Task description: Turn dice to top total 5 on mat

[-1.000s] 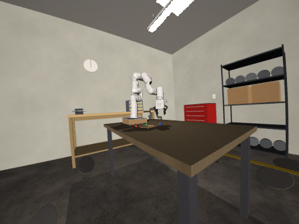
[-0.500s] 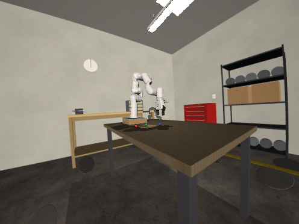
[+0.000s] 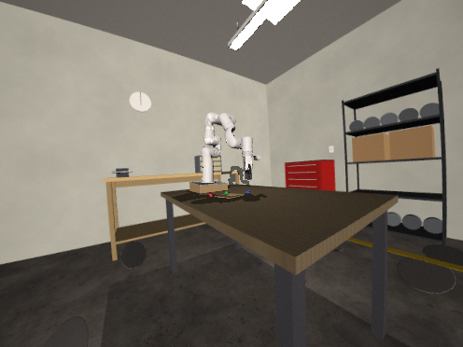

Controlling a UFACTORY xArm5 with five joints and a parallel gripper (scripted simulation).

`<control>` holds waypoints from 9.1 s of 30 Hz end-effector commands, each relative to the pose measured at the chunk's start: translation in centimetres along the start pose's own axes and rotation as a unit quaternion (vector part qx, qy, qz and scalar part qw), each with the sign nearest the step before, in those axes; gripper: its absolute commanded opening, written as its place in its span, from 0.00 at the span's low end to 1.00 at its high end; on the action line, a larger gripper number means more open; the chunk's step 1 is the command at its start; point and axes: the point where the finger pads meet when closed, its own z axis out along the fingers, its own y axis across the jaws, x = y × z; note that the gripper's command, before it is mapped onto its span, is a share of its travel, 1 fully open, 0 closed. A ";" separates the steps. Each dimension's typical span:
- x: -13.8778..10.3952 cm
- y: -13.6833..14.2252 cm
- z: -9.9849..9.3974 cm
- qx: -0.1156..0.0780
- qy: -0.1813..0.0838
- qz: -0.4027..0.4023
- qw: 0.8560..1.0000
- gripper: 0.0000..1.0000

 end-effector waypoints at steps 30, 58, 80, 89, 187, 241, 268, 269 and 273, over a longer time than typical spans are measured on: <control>-0.1 -0.1 0.7 -0.001 0.002 0.294 0.956 0.36; -0.1 -0.1 0.7 -0.001 0.002 0.294 0.956 0.36; -0.1 -0.2 1.6 -0.001 0.002 0.294 0.956 0.36; -0.1 -0.2 2.6 -0.001 0.002 0.294 0.956 0.36; 0.1 -0.2 6.0 -0.001 0.002 0.294 0.956 0.36; 0.2 -0.2 8.3 -0.001 0.002 0.294 0.956 0.36; 0.2 -0.2 8.4 -0.001 0.002 0.294 0.956 0.36; 0.2 -0.2 8.4 -0.001 0.002 0.294 0.956 0.36; 0.2 -0.2 8.4 -0.001 0.002 0.294 0.956 0.36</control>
